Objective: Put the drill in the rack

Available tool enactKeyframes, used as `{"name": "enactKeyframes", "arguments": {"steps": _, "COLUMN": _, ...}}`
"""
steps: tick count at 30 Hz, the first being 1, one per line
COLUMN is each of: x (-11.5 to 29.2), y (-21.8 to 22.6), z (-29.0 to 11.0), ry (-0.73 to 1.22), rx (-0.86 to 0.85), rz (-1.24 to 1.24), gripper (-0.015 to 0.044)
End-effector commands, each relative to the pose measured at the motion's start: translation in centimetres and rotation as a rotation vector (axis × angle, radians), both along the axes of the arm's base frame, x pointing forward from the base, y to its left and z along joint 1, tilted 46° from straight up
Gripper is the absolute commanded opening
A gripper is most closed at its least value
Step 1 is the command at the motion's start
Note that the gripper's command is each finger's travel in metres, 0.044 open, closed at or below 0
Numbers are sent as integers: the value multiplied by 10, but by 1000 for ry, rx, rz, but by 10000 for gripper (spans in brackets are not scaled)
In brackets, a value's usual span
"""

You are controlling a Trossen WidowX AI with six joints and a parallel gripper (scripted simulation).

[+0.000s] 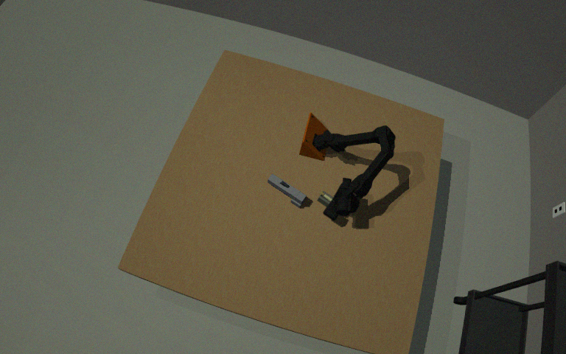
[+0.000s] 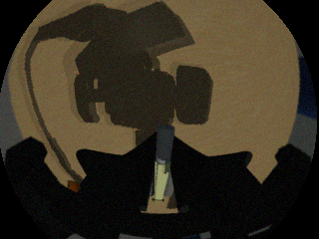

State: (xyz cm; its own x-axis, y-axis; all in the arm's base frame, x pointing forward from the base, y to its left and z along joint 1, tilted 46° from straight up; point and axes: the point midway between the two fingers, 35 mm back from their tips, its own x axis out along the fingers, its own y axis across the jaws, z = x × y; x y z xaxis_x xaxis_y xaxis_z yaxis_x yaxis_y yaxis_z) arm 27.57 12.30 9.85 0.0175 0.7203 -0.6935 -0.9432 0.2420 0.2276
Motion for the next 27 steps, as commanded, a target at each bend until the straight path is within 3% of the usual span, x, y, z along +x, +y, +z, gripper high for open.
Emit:
{"name": "enactKeyframes", "arguments": {"steps": 1, "x": -4, "y": 3, "z": -6, "ry": 10, "rx": -7, "rz": 16, "gripper": 0}}
{"name": "enactKeyframes", "arguments": {"steps": 5, "x": -4, "y": 3, "z": -6, "ry": 10, "rx": -7, "rz": 16, "gripper": 0}}
{"name": "enactKeyframes", "arguments": {"steps": 22, "x": 0, "y": -1, "z": 1, "ry": 1, "rx": -1, "rz": 1, "gripper": 440}}
{"name": "enactKeyframes", "arguments": {"steps": 27, "x": -1, "y": -19, "z": 19, "ry": 10, "rx": -9, "rz": 15, "gripper": 440}}
